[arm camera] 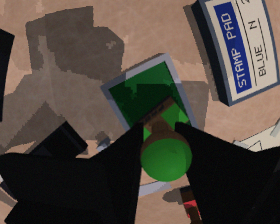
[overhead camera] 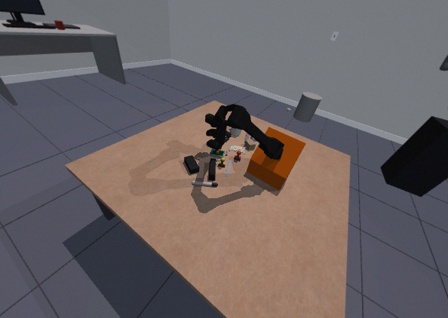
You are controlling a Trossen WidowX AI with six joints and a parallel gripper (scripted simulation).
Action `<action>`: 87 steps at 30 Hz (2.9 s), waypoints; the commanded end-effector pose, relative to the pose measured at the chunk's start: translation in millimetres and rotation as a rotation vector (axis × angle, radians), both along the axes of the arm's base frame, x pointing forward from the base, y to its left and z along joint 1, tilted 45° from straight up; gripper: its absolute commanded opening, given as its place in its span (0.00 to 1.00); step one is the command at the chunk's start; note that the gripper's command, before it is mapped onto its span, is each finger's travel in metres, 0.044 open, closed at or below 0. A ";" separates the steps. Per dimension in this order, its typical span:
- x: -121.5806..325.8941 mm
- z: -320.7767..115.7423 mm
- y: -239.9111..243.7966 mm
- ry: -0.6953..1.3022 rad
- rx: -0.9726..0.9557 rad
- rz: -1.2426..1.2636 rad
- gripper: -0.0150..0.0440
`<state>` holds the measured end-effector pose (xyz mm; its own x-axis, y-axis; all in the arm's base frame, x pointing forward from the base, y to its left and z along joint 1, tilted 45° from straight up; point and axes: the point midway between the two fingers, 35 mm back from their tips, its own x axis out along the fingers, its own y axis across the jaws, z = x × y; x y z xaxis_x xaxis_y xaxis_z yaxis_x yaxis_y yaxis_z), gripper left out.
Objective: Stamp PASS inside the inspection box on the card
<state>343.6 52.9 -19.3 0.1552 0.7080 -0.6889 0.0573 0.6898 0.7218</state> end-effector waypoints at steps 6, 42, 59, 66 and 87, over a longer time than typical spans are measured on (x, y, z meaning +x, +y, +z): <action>0.2 -1.5 2.4 0.000 0.002 0.002 0.25; -1.0 4.9 -4.0 0.000 0.002 0.002 0.25; -3.0 18.7 -18.6 0.000 -0.001 0.002 0.25; -4.6 26.6 -26.5 0.000 -0.001 0.002 0.25; -13.5 27.0 -52.3 -0.117 -0.036 0.120 0.25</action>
<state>333.9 7.5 15.4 0.1578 0.7056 -0.6908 -0.0355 0.7032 0.7101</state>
